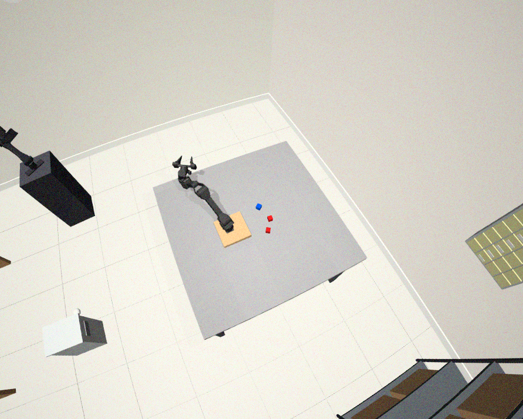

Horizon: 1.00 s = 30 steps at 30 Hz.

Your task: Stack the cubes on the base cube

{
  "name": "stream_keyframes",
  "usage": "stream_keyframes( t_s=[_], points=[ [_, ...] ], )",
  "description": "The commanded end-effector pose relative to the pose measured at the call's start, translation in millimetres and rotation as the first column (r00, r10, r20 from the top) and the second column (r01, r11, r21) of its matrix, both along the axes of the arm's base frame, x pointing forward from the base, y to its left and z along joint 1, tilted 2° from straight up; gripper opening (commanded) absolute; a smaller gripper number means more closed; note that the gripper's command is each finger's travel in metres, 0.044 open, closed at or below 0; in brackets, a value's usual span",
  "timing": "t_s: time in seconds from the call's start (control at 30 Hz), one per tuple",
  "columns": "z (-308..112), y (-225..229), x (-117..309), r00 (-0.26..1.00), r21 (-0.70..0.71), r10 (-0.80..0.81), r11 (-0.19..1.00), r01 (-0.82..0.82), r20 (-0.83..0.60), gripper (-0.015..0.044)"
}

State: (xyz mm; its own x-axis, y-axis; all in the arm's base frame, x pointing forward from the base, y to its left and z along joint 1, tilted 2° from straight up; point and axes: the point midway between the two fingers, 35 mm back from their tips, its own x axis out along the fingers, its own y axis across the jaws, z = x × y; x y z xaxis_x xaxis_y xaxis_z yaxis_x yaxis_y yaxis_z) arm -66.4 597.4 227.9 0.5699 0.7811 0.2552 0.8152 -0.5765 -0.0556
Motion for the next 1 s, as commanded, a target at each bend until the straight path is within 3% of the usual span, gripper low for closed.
stream_keyframes(
  t_s=[0.0,0.13,0.53,0.97],
  points=[
    [0,0,3,1.0,-0.001,-0.006,1.0,0.006,-0.001,0.0374],
    [6,-5,53,0.994,-0.054,-0.107,0.993,0.109,0.031,0.0269],
    [-1,-1,152,0.891,-0.394,-0.176,0.849,0.353,0.419,0.0265],
    [-14,-21,257,0.711,-0.613,0.009,0.515,0.599,0.703,0.0265]
  ],
)
